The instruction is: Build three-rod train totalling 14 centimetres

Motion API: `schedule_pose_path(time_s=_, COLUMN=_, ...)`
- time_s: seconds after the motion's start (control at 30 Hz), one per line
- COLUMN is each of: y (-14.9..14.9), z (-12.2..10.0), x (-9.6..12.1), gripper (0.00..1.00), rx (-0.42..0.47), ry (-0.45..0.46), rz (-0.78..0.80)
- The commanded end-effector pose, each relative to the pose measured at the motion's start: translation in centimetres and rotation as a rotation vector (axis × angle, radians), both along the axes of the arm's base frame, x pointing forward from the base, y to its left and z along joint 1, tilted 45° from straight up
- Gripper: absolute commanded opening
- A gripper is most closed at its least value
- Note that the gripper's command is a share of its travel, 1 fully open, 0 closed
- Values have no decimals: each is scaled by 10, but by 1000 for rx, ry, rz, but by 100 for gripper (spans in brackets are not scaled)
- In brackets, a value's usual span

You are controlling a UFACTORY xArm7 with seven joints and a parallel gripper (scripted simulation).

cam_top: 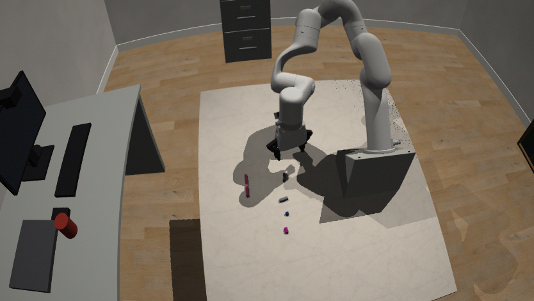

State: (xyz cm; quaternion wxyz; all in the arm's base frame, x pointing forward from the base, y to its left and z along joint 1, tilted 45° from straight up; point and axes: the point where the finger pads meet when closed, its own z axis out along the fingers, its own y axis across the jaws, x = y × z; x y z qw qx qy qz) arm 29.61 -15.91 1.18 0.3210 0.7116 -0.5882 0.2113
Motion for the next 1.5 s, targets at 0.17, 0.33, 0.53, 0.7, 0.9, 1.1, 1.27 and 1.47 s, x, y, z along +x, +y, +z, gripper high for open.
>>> schedule_pose_path(time_s=0.17, y=9, z=-7, x=1, gripper=100, rx=29, ry=208, rz=202)
schedule_pose_path(time_s=0.33, y=13, z=-11, x=0, gripper=100, rx=40, ry=309, rz=303)
schedule_pose_path(time_s=0.53, y=14, z=-13, x=0, gripper=100, rx=45, ry=351, rz=345)
schedule_pose_path(time_s=0.7, y=15, z=-13, x=0, gripper=100, rx=45, ry=352, rz=346)
schedule_pose_path(time_s=0.9, y=15, z=-13, x=0, gripper=100, rx=45, ry=352, rz=346)
schedule_pose_path(time_s=1.1, y=15, z=-13, x=0, gripper=100, rx=45, ry=352, rz=346)
schedule_pose_path(time_s=1.27, y=15, z=-13, x=0, gripper=100, rx=45, ry=352, rz=346)
schedule_pose_path(time_s=1.47, y=15, z=-13, x=0, gripper=100, rx=45, ry=352, rz=346)
